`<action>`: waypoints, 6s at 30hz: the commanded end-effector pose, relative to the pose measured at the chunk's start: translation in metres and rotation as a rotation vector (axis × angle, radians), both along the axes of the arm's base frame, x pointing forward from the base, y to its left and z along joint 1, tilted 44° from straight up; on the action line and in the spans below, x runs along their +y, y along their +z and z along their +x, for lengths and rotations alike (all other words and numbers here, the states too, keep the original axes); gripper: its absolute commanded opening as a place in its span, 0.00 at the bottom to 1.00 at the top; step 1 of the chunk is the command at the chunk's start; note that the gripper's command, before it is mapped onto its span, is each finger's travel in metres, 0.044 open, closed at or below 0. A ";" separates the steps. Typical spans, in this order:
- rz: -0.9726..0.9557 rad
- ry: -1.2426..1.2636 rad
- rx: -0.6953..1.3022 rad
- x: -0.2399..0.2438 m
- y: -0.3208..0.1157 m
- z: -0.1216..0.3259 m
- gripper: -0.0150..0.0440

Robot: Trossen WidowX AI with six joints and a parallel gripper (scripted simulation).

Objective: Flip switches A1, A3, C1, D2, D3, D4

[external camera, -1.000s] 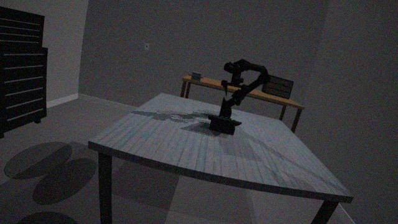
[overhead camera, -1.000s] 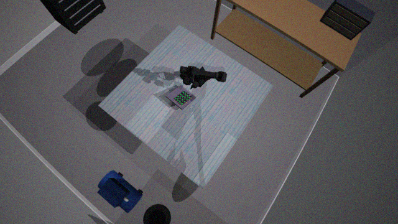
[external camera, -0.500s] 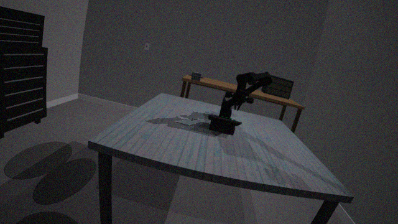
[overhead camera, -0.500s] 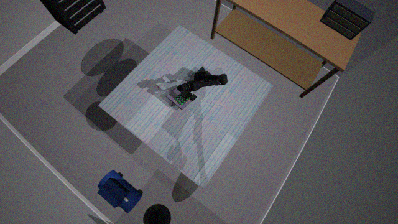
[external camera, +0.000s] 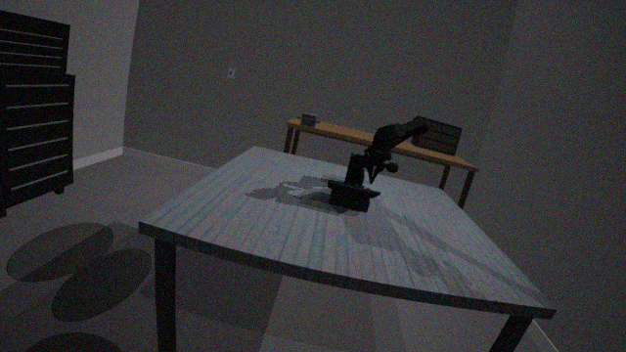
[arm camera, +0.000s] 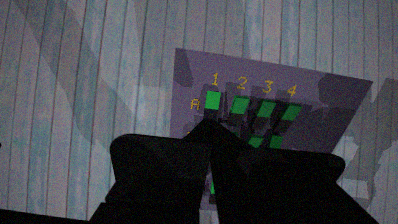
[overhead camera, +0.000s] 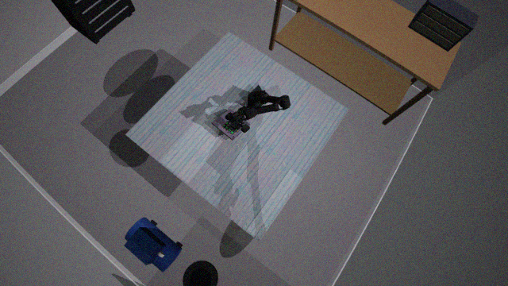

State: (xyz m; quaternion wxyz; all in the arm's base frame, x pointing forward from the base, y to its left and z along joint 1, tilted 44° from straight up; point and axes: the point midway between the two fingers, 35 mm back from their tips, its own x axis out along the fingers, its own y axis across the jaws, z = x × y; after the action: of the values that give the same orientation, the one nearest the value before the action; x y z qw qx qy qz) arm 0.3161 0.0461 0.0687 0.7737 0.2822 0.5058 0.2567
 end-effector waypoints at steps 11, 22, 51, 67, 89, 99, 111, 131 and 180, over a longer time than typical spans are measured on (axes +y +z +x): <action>-0.002 -0.006 0.016 0.010 -0.015 0.003 0.25; -0.002 -0.006 0.016 0.010 -0.015 0.003 0.25; -0.001 -0.006 0.016 0.011 -0.016 0.003 0.25; -0.001 -0.006 0.016 0.012 -0.017 0.004 0.25; -0.008 0.006 0.025 -0.010 0.002 -0.003 0.25; -0.008 0.012 0.037 -0.043 0.015 -0.008 0.25; -0.011 0.030 0.052 -0.049 -0.031 0.019 0.25; -0.010 0.030 0.052 -0.035 -0.043 0.026 0.25; -0.010 0.030 0.052 -0.031 -0.048 0.028 0.25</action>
State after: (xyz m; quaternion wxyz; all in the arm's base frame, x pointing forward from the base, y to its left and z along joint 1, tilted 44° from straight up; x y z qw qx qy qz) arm 0.3447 0.0157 0.0230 0.7584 0.2773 0.5286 0.2618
